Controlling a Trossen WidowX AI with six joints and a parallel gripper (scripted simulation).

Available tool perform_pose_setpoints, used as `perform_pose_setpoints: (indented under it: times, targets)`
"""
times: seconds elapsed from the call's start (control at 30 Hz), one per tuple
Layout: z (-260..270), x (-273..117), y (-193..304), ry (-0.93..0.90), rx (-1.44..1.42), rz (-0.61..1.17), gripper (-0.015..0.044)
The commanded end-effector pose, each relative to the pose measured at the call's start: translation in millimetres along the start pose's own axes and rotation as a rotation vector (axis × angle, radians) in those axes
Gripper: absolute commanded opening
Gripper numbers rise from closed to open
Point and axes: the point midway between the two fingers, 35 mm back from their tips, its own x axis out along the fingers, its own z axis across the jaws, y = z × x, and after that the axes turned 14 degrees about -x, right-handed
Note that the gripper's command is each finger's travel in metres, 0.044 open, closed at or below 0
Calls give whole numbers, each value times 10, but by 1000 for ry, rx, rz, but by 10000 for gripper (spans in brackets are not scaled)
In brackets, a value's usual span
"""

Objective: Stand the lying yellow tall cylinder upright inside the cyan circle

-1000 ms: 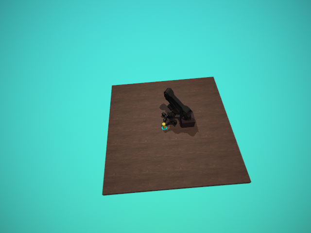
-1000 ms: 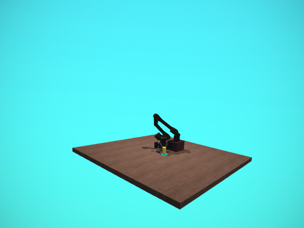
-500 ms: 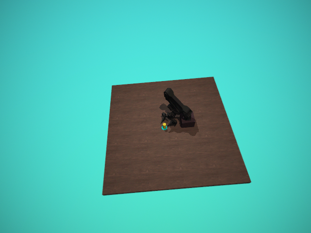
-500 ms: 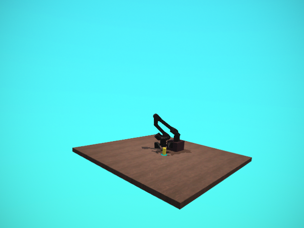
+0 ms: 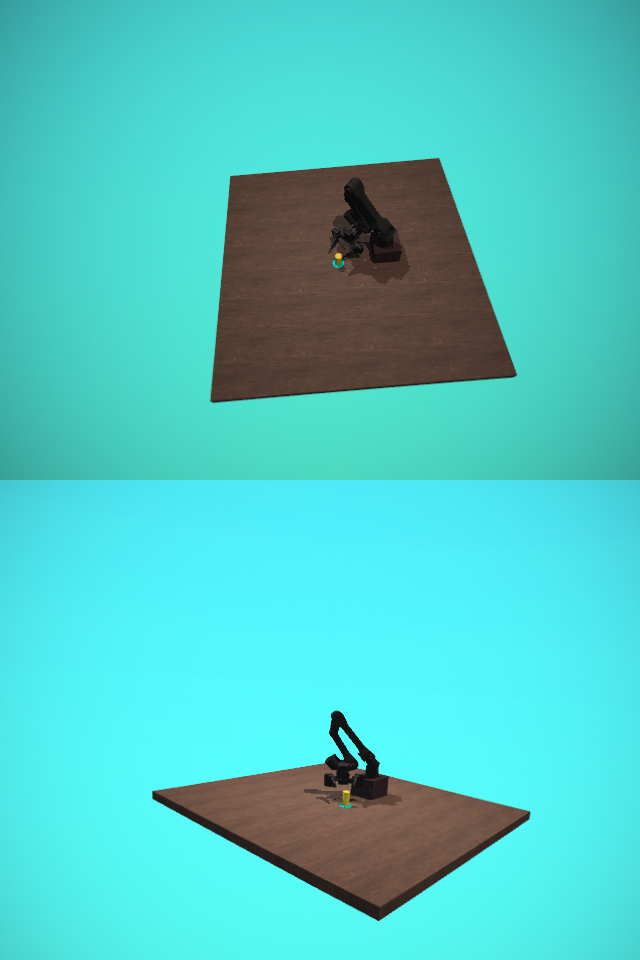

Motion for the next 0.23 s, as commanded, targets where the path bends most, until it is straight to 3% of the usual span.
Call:
perform_pose_setpoints:
  times: [0.0,0.2]
  targets:
    - [-26,-15,-134,-2,-9,-11,400]
    - [-43,-31,-292,-3,-25,-20,400]
